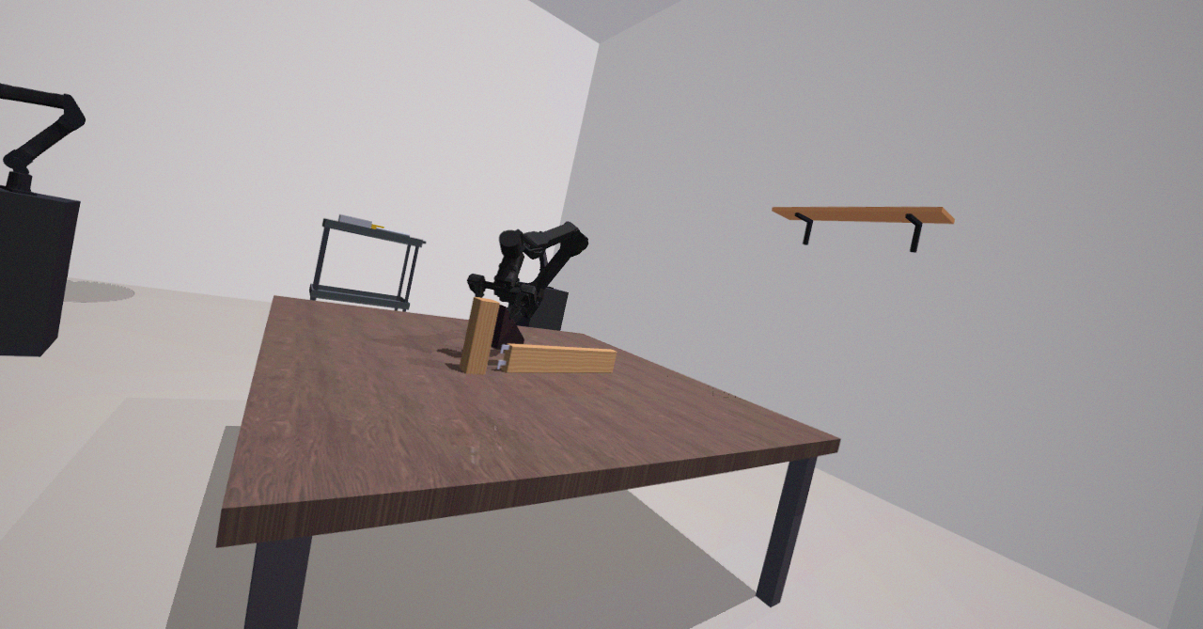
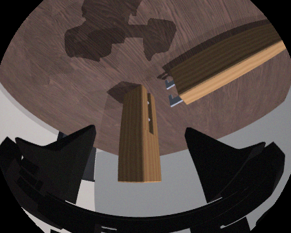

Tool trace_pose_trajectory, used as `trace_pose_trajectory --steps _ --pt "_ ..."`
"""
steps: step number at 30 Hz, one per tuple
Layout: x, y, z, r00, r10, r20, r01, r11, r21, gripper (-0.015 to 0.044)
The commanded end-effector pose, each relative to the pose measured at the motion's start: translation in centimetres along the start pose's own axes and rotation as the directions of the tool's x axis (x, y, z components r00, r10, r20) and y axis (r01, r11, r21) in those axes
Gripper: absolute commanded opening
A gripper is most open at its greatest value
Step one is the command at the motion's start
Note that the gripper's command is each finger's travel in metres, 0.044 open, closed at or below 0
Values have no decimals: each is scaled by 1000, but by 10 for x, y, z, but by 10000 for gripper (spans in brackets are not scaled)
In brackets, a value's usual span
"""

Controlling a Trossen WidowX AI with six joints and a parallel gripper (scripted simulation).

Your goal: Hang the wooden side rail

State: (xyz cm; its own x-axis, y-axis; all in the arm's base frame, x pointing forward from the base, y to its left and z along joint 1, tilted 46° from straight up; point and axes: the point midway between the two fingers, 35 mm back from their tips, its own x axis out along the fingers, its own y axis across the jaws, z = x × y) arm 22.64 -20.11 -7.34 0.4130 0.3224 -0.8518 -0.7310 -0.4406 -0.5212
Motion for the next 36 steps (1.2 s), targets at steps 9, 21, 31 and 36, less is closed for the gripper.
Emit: trace_pose_trajectory --steps 9,21,31,36 --pt "0 0 1 1000 -6 2 6 1000 -5 440" --pt "8 -5 11 996 80 -36 -38 761 648 440" --pt "17 -17 19 984 150 -94 70 157 985 440" --pt "22 -27 20 982 154 -111 113 -7 994 440"
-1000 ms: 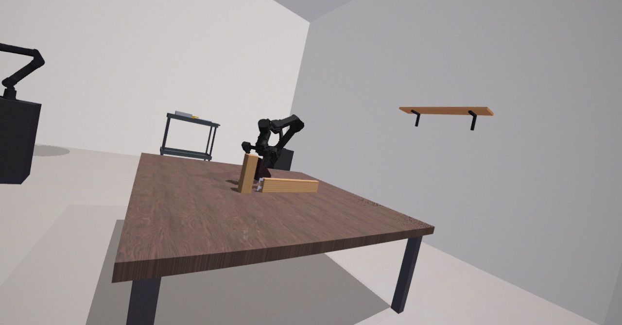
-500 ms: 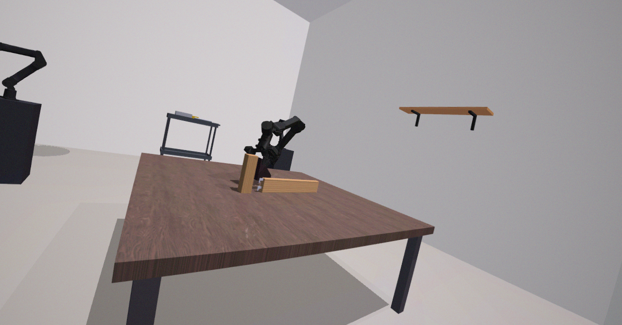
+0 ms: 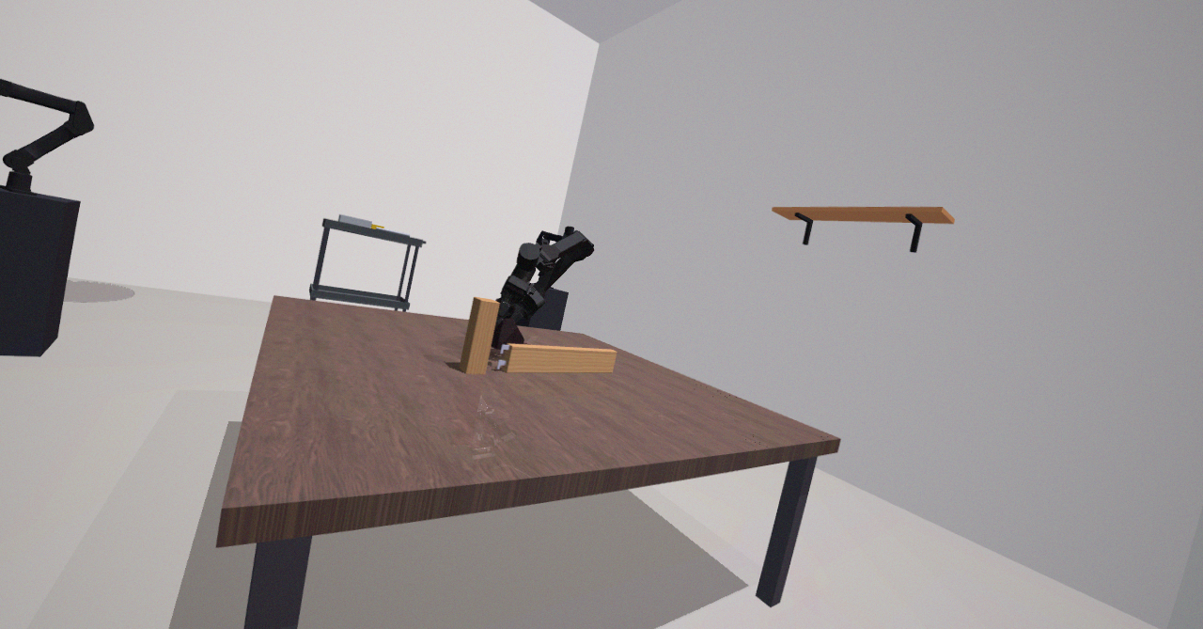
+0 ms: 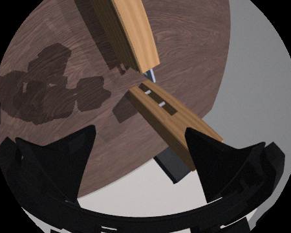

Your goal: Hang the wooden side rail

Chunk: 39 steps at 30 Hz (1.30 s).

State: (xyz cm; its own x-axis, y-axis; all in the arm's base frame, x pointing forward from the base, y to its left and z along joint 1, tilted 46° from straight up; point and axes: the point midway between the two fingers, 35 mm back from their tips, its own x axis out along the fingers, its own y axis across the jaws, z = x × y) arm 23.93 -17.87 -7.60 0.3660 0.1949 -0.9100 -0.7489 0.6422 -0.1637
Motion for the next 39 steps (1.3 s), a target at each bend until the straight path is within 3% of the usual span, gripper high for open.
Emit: trace_pose_trajectory --steps 1,7,13,20,28,30,39 --pt "5 4 13 998 -21 -52 41 903 427 440" --pt "3 -1 17 991 -74 -113 134 628 767 440" --pt "0 -7 22 977 -134 -166 193 229 954 440" --pt "-5 -13 27 958 -198 -210 174 -184 967 440" --pt "-10 -19 33 933 -263 -246 52 -577 815 440" --pt "-11 -19 34 929 -273 -250 25 -629 777 440" --pt "-11 -19 34 929 -274 -251 22 -634 773 440"
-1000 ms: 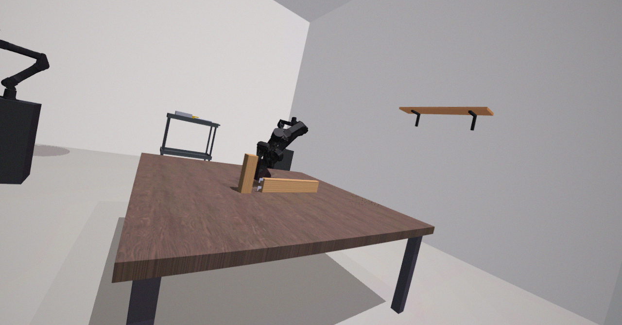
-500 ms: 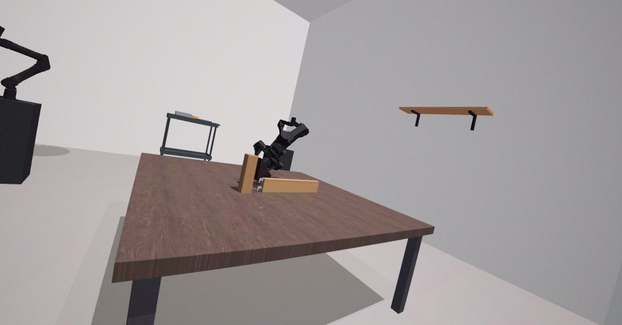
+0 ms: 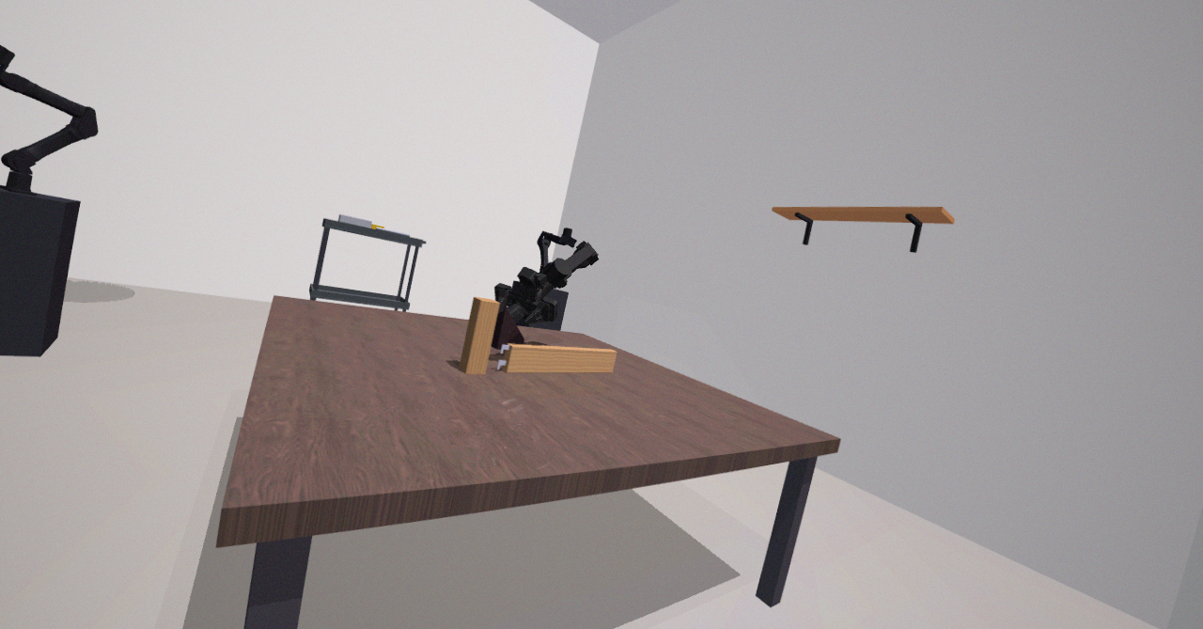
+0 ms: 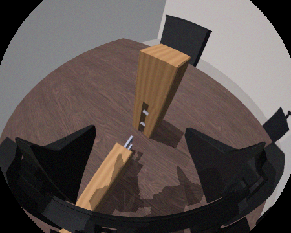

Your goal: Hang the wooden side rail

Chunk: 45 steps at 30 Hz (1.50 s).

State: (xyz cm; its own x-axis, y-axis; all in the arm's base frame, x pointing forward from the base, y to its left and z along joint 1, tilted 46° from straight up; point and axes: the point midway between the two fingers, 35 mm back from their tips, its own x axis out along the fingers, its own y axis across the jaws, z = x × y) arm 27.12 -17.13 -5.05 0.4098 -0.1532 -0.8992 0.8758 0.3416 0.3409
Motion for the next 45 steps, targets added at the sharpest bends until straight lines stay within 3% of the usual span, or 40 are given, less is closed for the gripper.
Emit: trace_pose_trajectory --steps 1,24,26,30,38,45 --pt "-2 -1 -3 1000 -11 26 7 984 178 440" --pt "-2 -1 -3 1000 -11 26 7 984 178 440" --pt "-1 -1 -4 1000 -15 7 14 992 125 440" --pt "5 3 -6 994 -36 -101 17 983 -183 440" --pt "8 11 -10 946 -62 -319 -188 696 -693 440" --pt "2 20 -12 866 -62 -496 -468 251 -848 440"
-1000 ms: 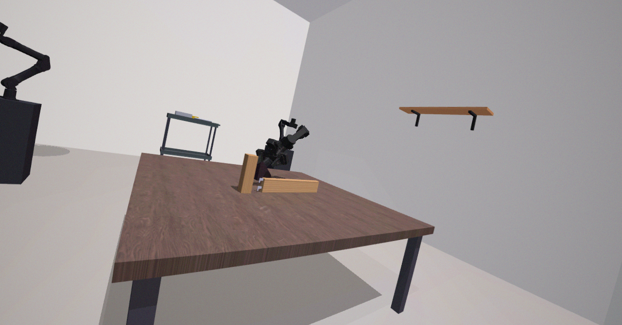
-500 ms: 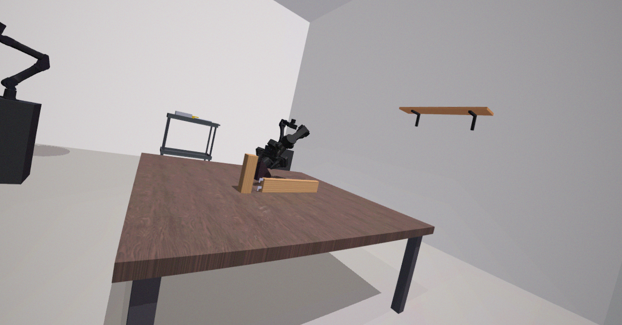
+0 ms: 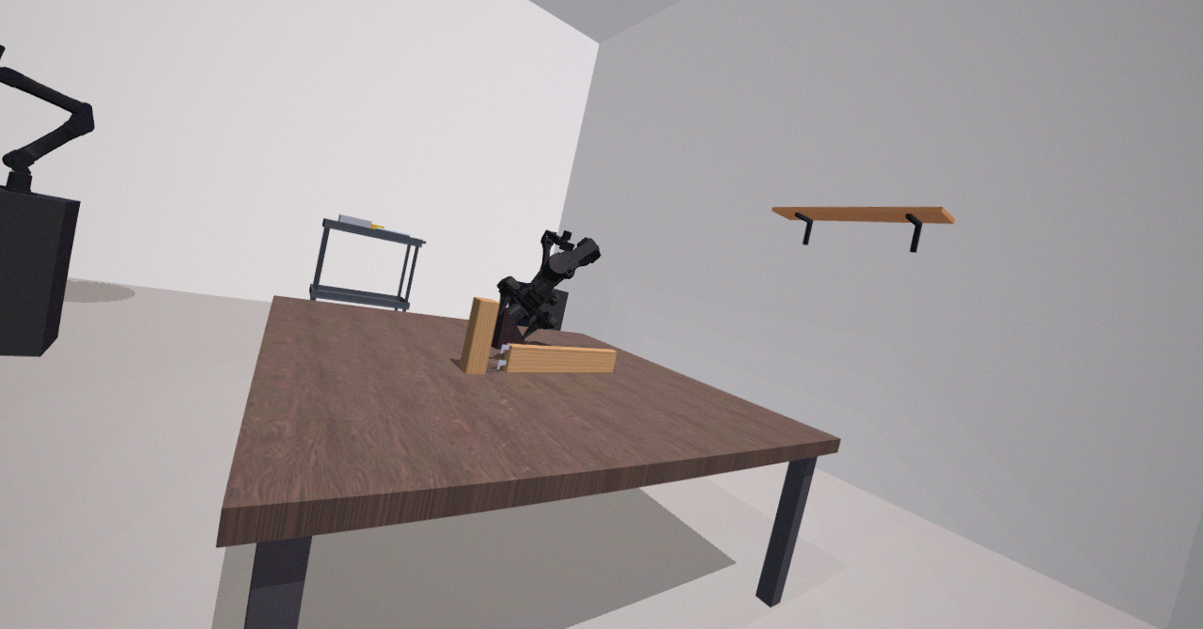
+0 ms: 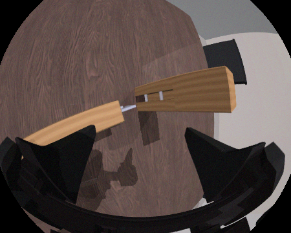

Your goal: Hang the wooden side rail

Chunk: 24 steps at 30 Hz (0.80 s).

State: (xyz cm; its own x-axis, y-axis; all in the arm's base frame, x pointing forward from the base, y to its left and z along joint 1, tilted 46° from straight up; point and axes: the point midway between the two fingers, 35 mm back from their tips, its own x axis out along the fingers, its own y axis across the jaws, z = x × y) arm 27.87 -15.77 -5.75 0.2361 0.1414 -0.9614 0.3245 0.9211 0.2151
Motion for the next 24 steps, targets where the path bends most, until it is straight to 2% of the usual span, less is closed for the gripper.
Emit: trace_pose_trajectory --steps 1,6,11,16,21,24 --pt "-7 10 8 979 158 -129 -203 824 -528 440" --pt "-17 17 11 943 263 -205 -321 547 -773 440" --pt "-28 23 15 895 361 -261 -364 253 -896 440" --pt "-38 28 19 852 434 -294 -328 4 -945 440" --pt "-49 33 24 804 504 -316 -231 -226 -946 440" --pt "-53 34 26 790 523 -321 -188 -291 -938 440"
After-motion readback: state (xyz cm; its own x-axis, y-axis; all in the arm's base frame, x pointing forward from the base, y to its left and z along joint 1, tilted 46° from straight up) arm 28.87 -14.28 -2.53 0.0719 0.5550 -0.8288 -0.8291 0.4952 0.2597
